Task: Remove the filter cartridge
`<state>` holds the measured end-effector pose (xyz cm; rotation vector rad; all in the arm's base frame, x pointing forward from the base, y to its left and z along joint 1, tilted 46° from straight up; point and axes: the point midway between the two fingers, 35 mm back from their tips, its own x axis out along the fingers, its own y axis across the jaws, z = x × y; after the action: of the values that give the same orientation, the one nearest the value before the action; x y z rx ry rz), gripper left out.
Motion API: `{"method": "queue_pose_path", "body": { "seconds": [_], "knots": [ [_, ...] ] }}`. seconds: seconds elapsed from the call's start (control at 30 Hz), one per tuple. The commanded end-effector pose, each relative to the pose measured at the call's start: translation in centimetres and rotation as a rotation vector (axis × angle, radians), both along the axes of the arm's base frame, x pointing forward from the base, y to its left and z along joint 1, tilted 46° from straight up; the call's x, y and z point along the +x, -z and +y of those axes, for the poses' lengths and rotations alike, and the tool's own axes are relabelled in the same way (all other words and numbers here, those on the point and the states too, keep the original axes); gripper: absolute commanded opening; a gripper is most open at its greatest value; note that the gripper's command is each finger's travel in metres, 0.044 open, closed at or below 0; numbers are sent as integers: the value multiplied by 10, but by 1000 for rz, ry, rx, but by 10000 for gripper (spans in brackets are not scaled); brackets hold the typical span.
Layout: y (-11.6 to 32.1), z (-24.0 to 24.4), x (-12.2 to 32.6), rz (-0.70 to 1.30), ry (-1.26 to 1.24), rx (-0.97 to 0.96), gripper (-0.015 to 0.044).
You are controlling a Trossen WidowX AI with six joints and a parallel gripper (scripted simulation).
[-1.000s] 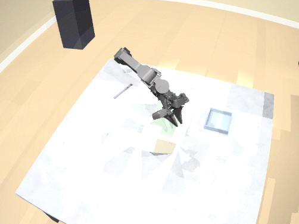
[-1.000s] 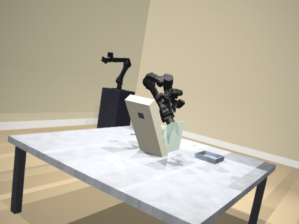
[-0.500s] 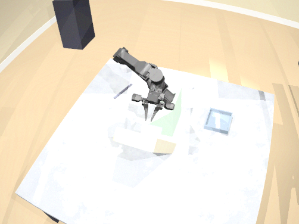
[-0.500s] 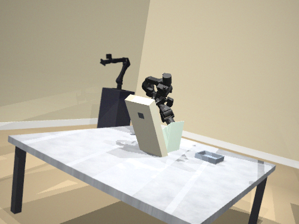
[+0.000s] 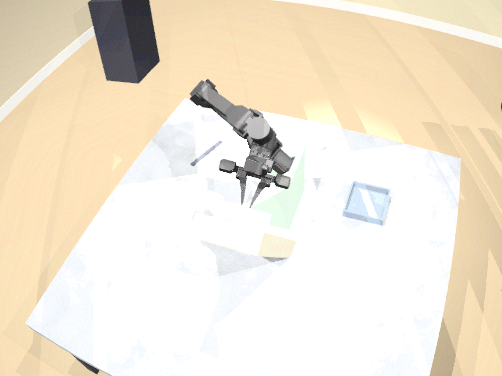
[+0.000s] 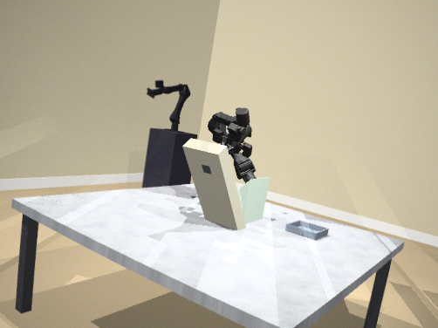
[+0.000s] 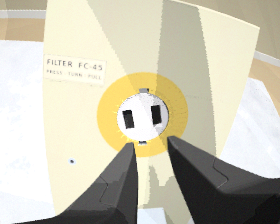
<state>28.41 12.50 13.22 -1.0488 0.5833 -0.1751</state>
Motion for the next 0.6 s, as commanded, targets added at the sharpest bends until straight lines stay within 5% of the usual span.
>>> {"method": "queue_pose_path", "body": {
  "seconds": [0.0, 0.57],
  "knots": [
    [7, -5, 4, 16, 2, -11, 92],
    [17, -16, 27, 12, 1, -12, 92]
  ]
}}
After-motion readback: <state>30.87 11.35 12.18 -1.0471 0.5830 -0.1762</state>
